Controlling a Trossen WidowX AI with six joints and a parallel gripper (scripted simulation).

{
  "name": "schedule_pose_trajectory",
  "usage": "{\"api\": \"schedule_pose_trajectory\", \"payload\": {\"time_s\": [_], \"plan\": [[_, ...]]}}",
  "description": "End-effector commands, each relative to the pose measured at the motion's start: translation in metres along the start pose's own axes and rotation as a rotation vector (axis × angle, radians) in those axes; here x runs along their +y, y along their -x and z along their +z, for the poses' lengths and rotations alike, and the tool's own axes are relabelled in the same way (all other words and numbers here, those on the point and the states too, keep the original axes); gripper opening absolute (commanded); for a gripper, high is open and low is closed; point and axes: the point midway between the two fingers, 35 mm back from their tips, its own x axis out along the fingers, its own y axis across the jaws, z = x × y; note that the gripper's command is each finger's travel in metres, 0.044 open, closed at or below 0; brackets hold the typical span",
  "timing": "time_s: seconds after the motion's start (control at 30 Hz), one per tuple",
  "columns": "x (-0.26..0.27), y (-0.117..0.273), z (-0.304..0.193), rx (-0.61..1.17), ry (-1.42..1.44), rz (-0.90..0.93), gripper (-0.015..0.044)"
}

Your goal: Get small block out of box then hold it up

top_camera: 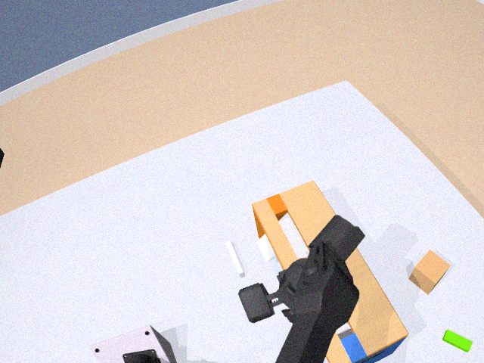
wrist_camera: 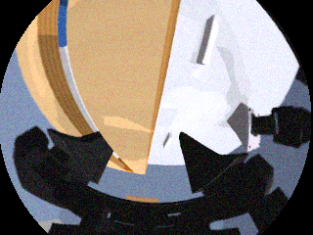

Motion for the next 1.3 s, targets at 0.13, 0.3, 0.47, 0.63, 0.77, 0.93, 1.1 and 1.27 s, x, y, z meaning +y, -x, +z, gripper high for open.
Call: {"api": "schedule_pose_trajectory", "payload": {"time_s": [0.13, 0.3, 0.47, 0.63, 0.77, 0.93, 1.1, 1.27], "plan": [[0.000, -0.006, -0.016, 0.000, -0.001, -0.001, 0.0400], [0.000, -0.010, -0.028, 0.001, -0.001, -0.001, 0.0400], [0.000, -0.014, -0.037, 0.001, -0.001, 0.000, 0.0400], [0.000, -0.009, -0.025, 0.001, -0.001, -0.001, 0.0400], [0.000, -0.009, -0.024, 0.001, -0.001, -0.001, 0.0400], [0.000, -0.010, -0.027, 0.001, -0.001, -0.001, 0.0400], [0.000, -0.012, -0.032, 0.001, -0.001, -0.001, 0.0400], [0.000, -0.013, -0.037, 0.001, -0.001, 0.000, 0.0400]]}}
